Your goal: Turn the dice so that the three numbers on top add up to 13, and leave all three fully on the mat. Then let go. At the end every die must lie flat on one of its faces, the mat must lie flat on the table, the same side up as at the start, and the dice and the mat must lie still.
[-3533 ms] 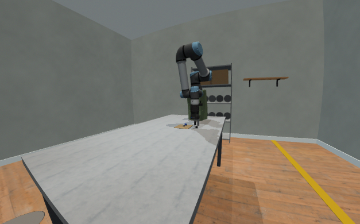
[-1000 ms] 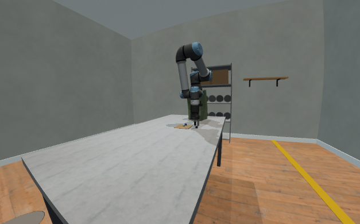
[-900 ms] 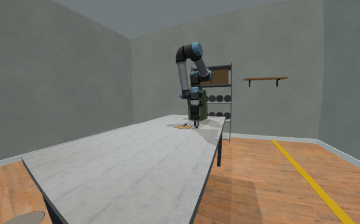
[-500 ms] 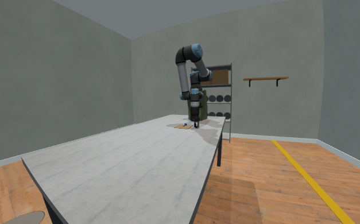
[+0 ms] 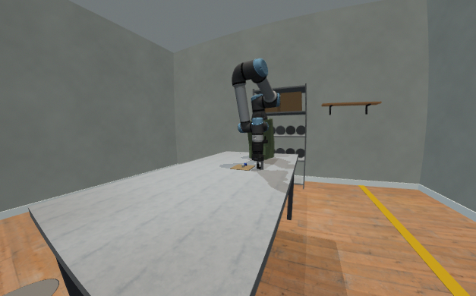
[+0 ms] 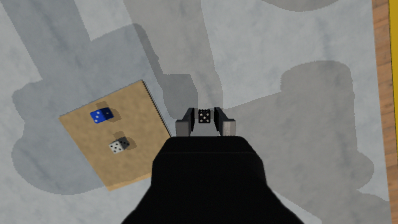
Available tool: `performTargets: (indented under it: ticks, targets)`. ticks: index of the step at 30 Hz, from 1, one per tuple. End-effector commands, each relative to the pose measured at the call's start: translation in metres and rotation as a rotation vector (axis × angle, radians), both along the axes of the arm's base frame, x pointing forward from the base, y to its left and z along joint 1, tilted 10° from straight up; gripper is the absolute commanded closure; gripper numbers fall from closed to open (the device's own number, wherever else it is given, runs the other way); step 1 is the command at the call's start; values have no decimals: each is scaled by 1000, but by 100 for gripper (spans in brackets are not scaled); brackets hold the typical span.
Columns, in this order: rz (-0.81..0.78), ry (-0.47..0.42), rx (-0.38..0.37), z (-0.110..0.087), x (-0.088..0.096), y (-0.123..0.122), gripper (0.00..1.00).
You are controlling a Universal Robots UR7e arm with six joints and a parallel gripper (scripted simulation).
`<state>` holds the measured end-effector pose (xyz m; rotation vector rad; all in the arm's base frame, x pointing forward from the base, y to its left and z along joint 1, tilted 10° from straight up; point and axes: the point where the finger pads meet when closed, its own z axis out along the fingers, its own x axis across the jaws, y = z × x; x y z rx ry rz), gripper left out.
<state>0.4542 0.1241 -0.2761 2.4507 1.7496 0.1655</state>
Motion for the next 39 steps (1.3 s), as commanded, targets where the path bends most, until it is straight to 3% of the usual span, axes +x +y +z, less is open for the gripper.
performTargets:
  ticks: [1,26,27,39]
  targets:
    - [0,-1,0,1,1,0,36]
    - [0,-1,0,1,1,0,36]
    - [0,-1,0,1,1,0,66]
    - [0,-1,0,1,1,0,66]
